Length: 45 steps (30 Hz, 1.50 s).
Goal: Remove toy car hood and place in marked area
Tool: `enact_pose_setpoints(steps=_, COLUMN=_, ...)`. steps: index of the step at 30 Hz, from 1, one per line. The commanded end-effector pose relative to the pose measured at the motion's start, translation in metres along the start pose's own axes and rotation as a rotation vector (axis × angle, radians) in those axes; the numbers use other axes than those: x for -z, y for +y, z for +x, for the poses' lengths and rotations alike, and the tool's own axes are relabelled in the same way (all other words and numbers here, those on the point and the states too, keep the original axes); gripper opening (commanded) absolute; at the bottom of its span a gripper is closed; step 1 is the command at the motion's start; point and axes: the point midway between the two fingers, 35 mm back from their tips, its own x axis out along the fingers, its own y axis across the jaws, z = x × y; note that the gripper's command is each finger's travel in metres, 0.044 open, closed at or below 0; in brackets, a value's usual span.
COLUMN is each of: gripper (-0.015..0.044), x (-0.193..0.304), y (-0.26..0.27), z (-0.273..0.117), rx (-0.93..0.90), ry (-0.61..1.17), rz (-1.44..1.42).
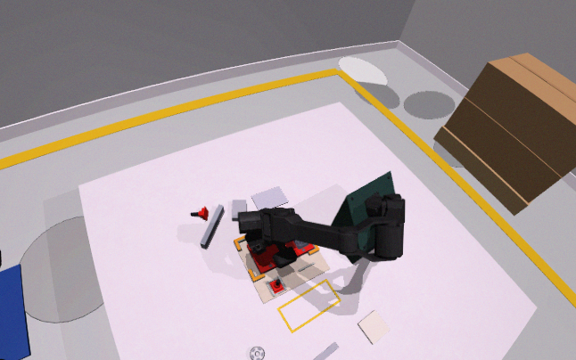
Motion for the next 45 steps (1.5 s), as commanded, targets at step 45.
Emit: enact_pose_setpoints(steps=45, gripper=0.0282, x=0.000, y=0.000, z=0.016, rx=-0.001, ry=0.000, rz=0.000)
